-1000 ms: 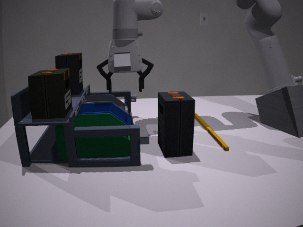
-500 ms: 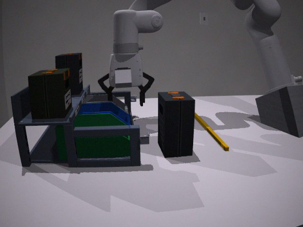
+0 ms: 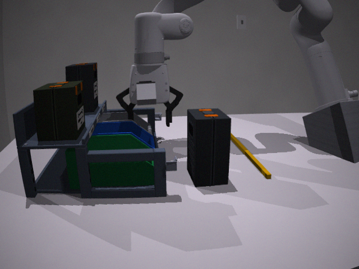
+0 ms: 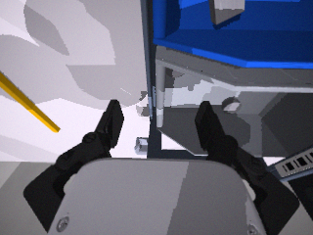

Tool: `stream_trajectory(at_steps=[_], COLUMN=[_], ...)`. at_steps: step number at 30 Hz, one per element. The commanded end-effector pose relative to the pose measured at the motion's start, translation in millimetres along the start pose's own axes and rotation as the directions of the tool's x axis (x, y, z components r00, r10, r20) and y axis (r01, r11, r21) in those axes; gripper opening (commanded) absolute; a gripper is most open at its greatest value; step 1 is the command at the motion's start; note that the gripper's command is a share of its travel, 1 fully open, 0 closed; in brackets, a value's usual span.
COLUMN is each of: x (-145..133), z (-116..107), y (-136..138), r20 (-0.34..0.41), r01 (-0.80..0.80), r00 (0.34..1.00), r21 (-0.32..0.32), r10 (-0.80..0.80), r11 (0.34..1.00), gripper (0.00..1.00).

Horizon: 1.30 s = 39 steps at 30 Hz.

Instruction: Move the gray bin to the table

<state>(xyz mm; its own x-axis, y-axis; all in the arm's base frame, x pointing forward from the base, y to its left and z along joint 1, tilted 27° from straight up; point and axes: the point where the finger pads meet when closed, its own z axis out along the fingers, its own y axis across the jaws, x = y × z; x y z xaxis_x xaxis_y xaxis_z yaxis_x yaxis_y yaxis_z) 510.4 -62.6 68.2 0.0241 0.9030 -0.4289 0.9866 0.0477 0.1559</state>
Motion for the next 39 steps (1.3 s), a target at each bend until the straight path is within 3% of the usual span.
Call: stream_trajectory(at_steps=[1, 39], x=[-0.1, -0.3], z=[-1.3, -10.2], y=[1.5, 2.1], r20=[0.000, 0.000], r01=[-0.001, -0.001], r00=[1.000, 1.000], r21=[-0.004, -0.004], r10=[0.001, 0.001], r11=[1.000, 1.000], gripper=[1.00, 1.00])
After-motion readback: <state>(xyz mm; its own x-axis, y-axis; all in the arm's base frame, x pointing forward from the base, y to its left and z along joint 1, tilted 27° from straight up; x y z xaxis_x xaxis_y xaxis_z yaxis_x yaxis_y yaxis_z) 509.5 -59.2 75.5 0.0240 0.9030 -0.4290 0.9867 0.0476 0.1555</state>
